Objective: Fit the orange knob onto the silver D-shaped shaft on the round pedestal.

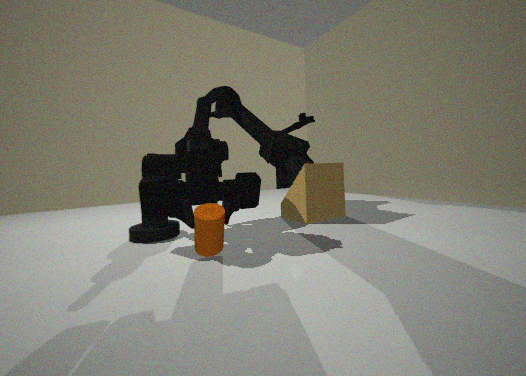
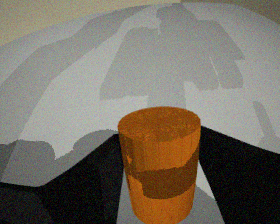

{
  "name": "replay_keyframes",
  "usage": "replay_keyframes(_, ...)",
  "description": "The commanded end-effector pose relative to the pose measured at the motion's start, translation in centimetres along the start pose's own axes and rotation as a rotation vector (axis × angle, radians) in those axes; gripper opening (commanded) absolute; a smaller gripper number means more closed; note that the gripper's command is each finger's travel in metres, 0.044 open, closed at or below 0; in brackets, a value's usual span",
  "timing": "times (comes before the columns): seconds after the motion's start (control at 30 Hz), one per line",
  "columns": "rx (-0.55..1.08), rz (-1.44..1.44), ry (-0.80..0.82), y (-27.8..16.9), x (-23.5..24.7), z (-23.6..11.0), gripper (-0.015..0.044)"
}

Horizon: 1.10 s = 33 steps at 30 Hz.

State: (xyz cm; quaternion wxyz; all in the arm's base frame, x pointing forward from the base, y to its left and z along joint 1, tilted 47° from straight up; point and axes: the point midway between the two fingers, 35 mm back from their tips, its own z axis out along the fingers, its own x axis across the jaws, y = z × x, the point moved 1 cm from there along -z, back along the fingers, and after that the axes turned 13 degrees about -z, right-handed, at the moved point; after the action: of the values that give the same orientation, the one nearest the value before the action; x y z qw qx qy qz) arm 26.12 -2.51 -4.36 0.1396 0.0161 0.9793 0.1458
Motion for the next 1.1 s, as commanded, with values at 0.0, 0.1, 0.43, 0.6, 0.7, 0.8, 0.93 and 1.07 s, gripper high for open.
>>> replay_keyframes(0.0, 0.010, -0.001, 0.005, 0.02, 0.16, -0.24, 0.0179)
replay_keyframes(0.1, 0.011, -0.001, 0.005, -0.06, 0.18, -0.46, 0.0179)
replay_keyframes(0.43, 0.009, 0.005, 0.009, -0.16, 0.24, -0.56, 0.0260)
replay_keyframes(0.6, 0.009, 0.005, 0.009, -0.16, 0.24, -0.56, 0.0260)
replay_keyframes(0.7, 0.009, 0.005, 0.009, -0.16, 0.24, -0.56, 0.0260)
replay_keyframes(0.8, 0.009, 0.005, 0.009, -0.16, 0.24, -0.56, 0.0260)
replay_keyframes(0.93, 0.009, 0.005, 0.009, -0.16, 0.24, -0.56, 0.0260)
replay_keyframes(1.07, 0.009, 0.005, 0.009, -0.16, 0.24, -0.56, 0.0260)
